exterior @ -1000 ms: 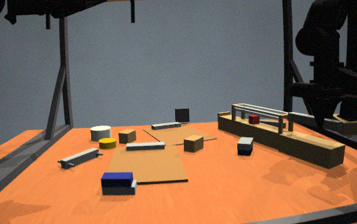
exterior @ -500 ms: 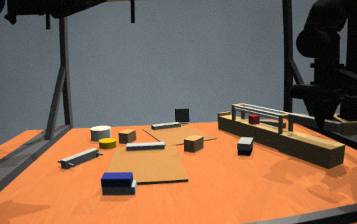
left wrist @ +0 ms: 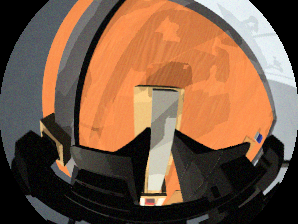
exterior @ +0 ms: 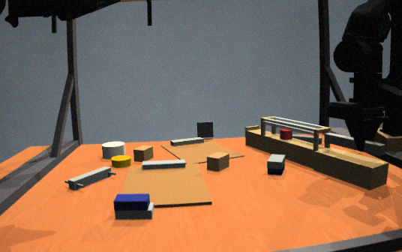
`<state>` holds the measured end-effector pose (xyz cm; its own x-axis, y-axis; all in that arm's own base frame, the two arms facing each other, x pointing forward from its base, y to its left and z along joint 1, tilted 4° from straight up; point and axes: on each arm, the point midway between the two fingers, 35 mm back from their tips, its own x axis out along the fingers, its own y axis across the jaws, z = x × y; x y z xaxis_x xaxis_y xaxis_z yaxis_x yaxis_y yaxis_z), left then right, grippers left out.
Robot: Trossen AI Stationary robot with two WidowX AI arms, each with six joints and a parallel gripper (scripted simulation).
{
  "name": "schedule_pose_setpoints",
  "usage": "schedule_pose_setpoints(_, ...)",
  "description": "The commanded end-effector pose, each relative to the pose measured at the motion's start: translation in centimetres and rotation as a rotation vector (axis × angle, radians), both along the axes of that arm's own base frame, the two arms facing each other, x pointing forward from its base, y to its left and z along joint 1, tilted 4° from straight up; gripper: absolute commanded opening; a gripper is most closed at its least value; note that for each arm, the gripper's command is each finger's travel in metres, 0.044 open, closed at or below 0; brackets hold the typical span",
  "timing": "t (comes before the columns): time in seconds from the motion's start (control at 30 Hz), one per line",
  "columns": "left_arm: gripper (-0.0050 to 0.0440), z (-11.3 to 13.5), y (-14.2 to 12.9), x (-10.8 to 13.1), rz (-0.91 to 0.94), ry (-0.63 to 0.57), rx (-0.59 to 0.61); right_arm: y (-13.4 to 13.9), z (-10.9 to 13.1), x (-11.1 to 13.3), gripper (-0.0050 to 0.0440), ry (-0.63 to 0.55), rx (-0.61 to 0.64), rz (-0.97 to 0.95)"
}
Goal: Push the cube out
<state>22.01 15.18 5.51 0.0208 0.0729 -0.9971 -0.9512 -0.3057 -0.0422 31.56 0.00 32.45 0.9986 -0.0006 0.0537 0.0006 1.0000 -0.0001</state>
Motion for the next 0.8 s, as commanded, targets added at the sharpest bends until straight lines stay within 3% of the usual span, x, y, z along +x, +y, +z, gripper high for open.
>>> schedule_pose_setpoints(0.0, 0.0, 0.0, 0.1, 0.3, 0.002, -0.016, 0.002, 0.0, 0.6, -0.2, 0.04, -0.017, 0.007, -0.001)
schedule_pose_setpoints(0.77, 0.0, -1.4, -0.4, 0.5, 0.0, -0.011, -0.001, 0.0, 0.6, -0.2, 0.04, -0.017, 0.007, -0.001)
